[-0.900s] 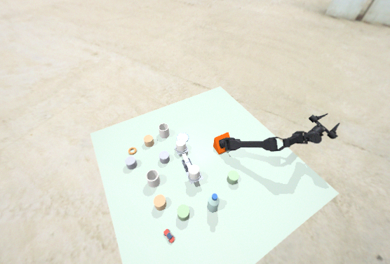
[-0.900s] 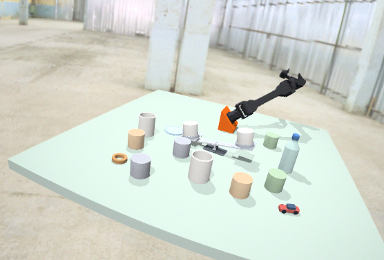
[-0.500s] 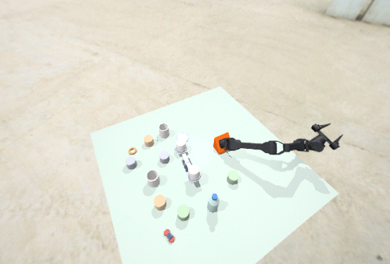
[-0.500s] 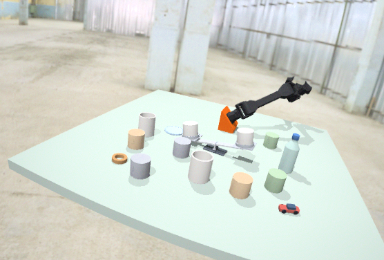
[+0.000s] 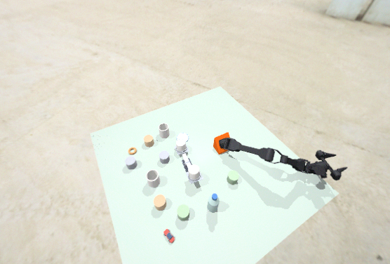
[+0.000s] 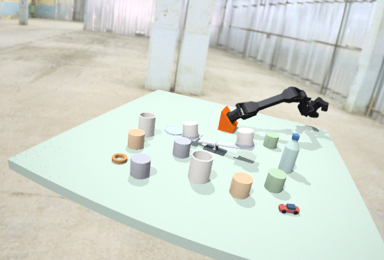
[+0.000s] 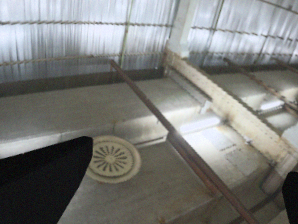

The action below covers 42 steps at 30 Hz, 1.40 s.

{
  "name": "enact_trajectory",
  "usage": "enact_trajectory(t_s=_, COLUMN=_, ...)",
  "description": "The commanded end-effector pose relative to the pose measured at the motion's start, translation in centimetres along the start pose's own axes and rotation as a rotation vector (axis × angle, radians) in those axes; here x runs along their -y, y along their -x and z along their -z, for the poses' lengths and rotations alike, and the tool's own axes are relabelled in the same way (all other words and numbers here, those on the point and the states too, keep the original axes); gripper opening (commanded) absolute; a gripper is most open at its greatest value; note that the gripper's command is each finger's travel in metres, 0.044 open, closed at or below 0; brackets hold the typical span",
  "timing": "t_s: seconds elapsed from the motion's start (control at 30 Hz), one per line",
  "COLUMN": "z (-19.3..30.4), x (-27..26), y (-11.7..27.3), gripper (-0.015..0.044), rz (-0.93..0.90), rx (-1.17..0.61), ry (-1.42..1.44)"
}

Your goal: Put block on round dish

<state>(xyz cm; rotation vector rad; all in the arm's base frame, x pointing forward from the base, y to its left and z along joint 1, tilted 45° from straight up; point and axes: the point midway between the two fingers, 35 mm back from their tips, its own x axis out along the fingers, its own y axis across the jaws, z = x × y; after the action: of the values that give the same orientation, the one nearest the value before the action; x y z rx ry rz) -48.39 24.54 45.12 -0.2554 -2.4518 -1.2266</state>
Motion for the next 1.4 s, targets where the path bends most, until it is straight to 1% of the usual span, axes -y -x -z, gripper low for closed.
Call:
enact_trajectory(t_s=0.0, z=-1.5, x=-3.5, y=2.1, gripper=0.0440, rz=-0.050, rx=0.069, ry=0.090)
enact_trajectory(t_s=0.17, z=-3.1, x=-7.7, y=5.1, gripper=0.0440, rz=-0.106, rx=0.155, ry=0.201)
enact_trajectory(t_s=0.77, z=-4.9, x=-15.4, y=11.8, gripper=0.0440, rz=-0.199, rx=0.336, ry=0.419)
enact_trajectory(t_s=1.07, z=-5.0, x=-22.3, y=19.6, gripper=0.0440, rz=-0.274, rx=0.542, ry=0.643)
enact_trajectory(t_s=1.37, z=-4.1, x=-27.5, y=28.0, gripper=0.0440, rz=-0.297, rx=0.775, ry=0.851)
